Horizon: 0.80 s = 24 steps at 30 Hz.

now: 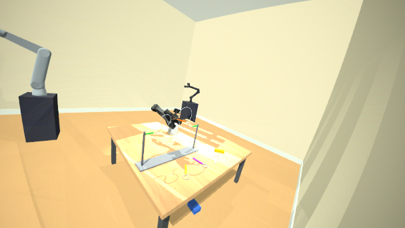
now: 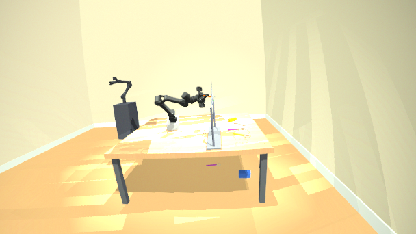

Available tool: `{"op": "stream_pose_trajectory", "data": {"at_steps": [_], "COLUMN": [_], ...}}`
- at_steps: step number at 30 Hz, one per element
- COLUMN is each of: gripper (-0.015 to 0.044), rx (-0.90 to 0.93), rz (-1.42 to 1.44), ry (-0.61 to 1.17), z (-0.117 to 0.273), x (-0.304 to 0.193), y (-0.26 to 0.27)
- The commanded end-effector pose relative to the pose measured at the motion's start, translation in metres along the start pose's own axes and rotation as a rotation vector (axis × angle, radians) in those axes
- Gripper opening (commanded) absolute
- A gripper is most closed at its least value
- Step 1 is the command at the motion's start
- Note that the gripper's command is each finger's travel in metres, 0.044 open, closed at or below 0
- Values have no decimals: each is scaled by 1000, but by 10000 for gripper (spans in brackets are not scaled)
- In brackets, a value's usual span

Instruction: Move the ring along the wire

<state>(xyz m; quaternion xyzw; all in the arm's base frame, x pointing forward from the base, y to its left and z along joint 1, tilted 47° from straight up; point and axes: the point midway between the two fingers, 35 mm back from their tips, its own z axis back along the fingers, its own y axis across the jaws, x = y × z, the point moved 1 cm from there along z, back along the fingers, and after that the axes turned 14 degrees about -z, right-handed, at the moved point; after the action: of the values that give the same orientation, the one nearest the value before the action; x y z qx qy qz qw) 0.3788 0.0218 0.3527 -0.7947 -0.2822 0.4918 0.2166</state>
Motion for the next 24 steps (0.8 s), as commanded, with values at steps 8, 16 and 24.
{"op": "stream_pose_trajectory", "data": {"at_steps": [8,16,24], "gripper": [-150,-150,-150], "rx": [114,201,279], "rz": [-235,-408,-571], "ry": [75,120,148], "z": [9,18,26], "x": [-6,-3,4], "y": [39,67,92]}}
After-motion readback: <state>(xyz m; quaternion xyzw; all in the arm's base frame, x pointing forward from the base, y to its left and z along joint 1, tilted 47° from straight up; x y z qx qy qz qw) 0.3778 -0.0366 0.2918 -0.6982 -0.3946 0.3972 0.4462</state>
